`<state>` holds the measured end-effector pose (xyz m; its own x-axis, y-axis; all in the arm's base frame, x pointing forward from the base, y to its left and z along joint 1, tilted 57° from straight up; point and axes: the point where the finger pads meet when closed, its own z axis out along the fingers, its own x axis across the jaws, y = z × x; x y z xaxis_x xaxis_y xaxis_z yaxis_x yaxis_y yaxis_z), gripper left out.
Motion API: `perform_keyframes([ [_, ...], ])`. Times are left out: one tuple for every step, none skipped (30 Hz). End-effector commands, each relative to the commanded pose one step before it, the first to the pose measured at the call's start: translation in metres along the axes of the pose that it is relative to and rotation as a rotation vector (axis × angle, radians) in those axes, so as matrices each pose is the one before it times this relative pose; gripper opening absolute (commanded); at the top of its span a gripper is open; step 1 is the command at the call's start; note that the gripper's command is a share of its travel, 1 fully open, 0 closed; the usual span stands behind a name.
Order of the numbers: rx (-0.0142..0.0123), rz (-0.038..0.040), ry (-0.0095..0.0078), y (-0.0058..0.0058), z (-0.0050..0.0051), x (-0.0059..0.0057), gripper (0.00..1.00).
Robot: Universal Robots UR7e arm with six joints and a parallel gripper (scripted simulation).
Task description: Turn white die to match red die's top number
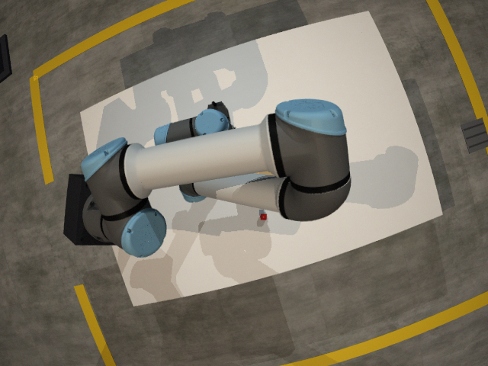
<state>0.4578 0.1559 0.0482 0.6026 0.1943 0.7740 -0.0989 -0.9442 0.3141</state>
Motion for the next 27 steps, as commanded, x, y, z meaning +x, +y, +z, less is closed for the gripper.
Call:
perform_keyframes([
  [0.00052, 0.00007, 0.001, -0.0002, 0.00696, 0.00024, 0.7],
  [0.0, 0.0, 0.0, -0.00001, 0.00159, -0.00001, 0.7],
  [0.0, 0.0, 0.0, -0.00001, 0.00162, 0.0, 0.7],
  [0.0, 0.0, 0.0, -0.00001, 0.00163, 0.0, 0.7],
  [0.0, 0.0, 0.0, 0.0, 0.00162, -0.00001, 0.7],
  [0.0, 0.0, 0.0, -0.00001, 0.00163, 0.0, 0.7],
  [0.0, 0.0, 0.0, -0.00001, 0.00162, 0.0, 0.7],
  [0.0, 0.0, 0.0, 0.0, 0.00159, -0.00001, 0.7],
  [0.0, 0.0, 0.0, -0.00001, 0.00157, 0.0, 0.7],
  [0.0, 0.0, 0.0, -0.00001, 0.00154, 0.0, 0.7],
  [0.0, 0.0, 0.0, 0.0, 0.00149, -0.00001, 0.7],
  [0.0, 0.0, 0.0, 0.0, 0.0, 0.0, 0.7],
  [0.0, 0.0, 0.0, 0.0, 0.0, 0.0, 0.7],
  [0.0, 0.0, 0.0, -0.00001, 0.00145, 0.0, 0.7],
  [0.0, 0.0, 0.0, -0.00001, 0.00139, 0.0, 0.7],
  [0.0, 0.0, 0.0, -0.00001, 0.00132, -0.00001, 0.7],
  [0.0, 0.0, 0.0, 0.0, 0.00126, -0.00001, 0.7],
  [0.0, 0.0, 0.0, -0.00001, 0.00119, 0.0, 0.7],
  [0.0, 0.0, 0.0, -0.00001, 0.00111, 0.0, 0.7],
  [0.0, 0.0, 0.0, 0.0, 0.00103, -0.00001, 0.7],
  [0.0, 0.0, 0.0, 0.0, 0.00094, -0.00001, 0.7],
  [0.0, 0.0, 0.0, -0.00001, 0.00086, 0.0, 0.7],
  [0.0, 0.0, 0.0, -0.00001, 0.00077, 0.0, 0.7],
  [0.0, 0.0, 0.0, 0.0, 0.00068, 0.0, 0.7],
  [0.0, 0.0, 0.0, 0.0, 0.00059, 0.0, 0.7],
  [0.0, 0.0, 0.0, 0.0, 0.00051, 0.0, 0.7],
  [0.0, 0.0, 0.0, 0.0, 0.00042, 0.0, 0.7],
])
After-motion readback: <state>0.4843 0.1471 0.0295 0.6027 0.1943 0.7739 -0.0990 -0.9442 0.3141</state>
